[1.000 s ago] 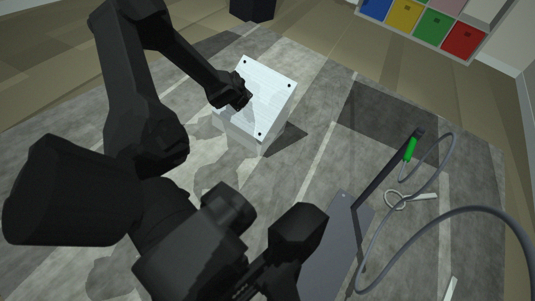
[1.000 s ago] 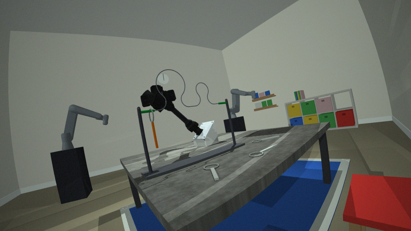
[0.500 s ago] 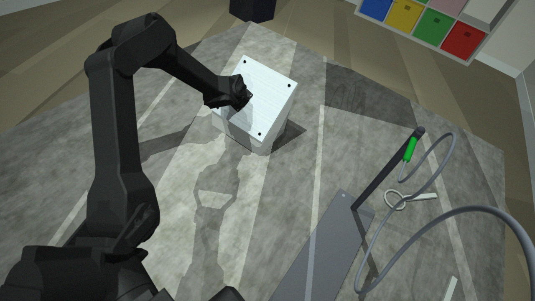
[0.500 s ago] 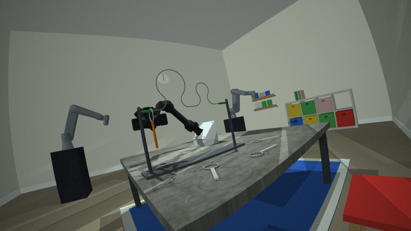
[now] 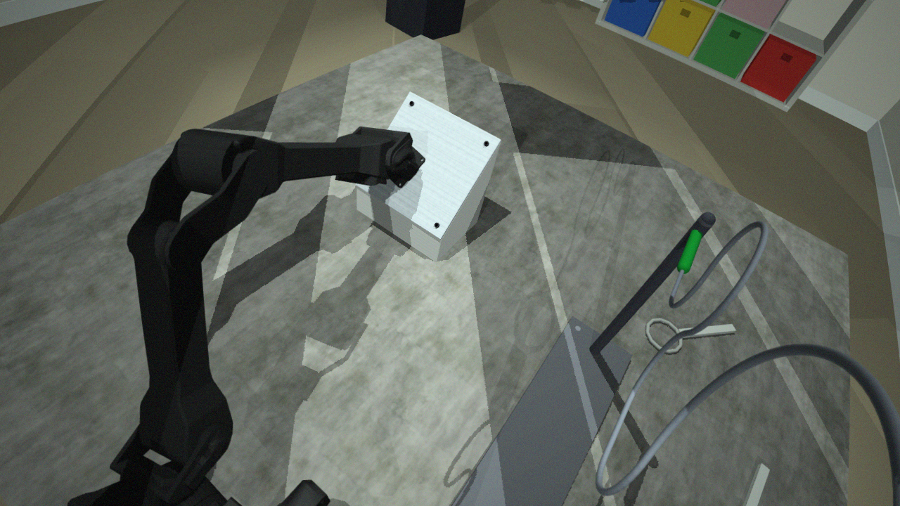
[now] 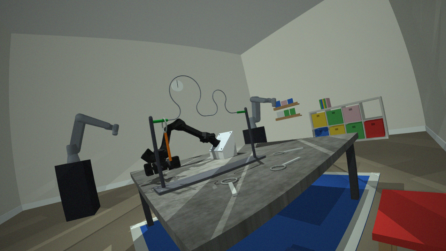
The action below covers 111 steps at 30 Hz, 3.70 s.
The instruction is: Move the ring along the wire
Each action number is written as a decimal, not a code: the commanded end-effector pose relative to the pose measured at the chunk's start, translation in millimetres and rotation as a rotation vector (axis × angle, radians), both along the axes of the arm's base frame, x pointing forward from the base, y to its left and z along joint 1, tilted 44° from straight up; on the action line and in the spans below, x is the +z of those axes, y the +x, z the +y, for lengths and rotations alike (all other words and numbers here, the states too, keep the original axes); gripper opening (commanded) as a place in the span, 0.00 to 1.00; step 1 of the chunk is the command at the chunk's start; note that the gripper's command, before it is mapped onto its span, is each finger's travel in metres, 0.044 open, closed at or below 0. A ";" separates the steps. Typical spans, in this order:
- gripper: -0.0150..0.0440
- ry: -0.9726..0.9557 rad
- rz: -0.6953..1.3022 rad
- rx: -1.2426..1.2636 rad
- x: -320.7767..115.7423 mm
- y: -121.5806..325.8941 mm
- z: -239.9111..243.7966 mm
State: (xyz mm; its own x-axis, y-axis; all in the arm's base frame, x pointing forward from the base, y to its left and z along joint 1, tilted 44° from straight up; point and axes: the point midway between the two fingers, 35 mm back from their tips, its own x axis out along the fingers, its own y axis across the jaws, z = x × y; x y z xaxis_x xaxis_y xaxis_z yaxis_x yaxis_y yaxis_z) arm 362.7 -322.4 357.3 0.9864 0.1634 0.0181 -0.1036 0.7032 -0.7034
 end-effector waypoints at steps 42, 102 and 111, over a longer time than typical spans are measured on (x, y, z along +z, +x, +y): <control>0.53 -0.025 -0.017 0.035 42.7 65.1 47.4; 0.35 -0.015 -0.016 0.040 42.2 110.2 58.5; 0.00 -0.015 -0.016 0.040 42.2 110.2 58.5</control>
